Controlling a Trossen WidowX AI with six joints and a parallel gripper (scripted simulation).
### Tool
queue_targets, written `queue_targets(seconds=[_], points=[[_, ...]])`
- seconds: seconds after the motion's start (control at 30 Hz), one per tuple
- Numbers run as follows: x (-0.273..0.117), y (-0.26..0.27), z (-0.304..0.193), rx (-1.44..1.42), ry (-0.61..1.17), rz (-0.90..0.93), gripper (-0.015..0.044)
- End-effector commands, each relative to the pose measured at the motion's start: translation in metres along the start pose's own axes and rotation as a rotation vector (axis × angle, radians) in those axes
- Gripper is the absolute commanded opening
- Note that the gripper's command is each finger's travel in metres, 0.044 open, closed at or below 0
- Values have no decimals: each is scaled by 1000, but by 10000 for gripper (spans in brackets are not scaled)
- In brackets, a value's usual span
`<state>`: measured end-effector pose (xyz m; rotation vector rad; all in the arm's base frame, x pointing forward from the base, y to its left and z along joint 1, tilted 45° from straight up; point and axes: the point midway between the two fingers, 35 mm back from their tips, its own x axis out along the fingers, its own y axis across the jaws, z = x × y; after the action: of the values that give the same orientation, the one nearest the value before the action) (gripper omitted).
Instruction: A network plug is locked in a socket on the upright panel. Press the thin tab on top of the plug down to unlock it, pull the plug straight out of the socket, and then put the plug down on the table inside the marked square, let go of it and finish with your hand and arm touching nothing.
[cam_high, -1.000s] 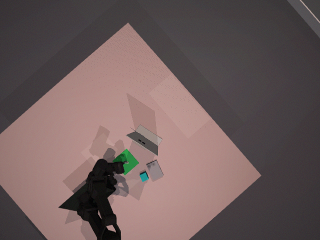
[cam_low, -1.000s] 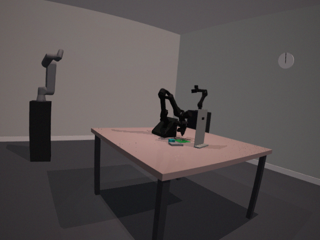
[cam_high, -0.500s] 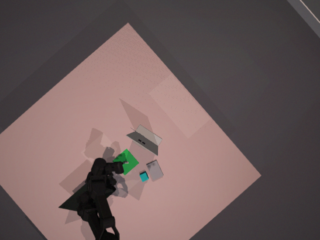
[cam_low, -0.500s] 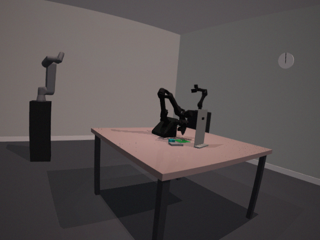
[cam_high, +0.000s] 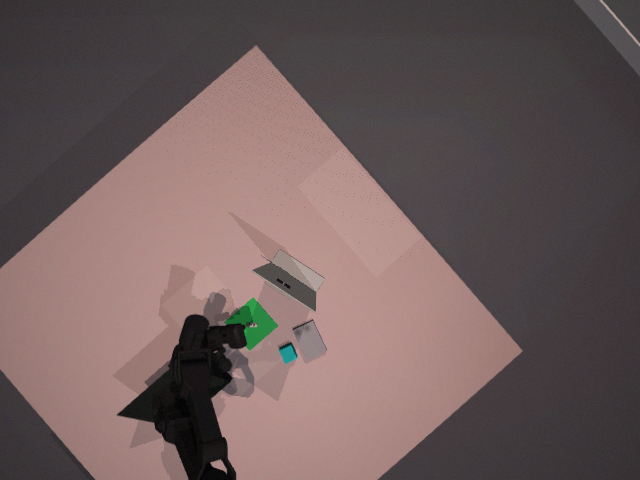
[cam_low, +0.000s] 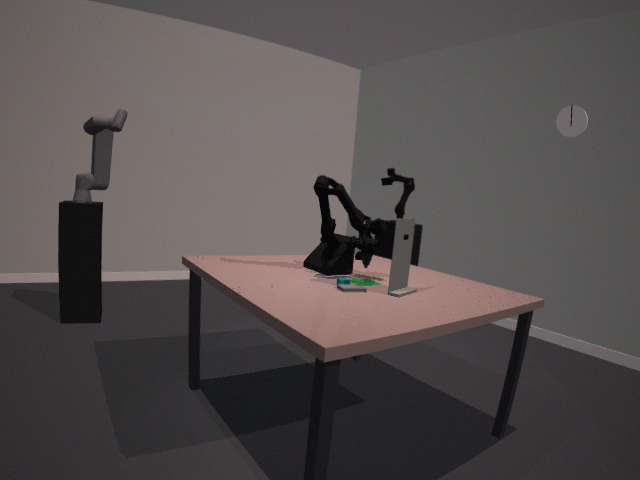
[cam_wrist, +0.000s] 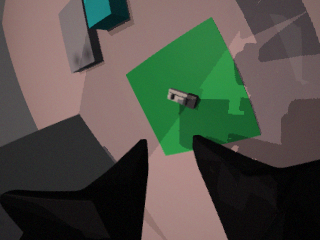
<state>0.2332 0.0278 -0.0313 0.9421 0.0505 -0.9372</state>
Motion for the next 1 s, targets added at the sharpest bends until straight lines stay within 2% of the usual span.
queue_targets(seconds=[0.0, 0.97], points=[[-3, 5, -1, 16, 2, 7, 156], [-23, 17, 1, 16, -2, 10, 156]])
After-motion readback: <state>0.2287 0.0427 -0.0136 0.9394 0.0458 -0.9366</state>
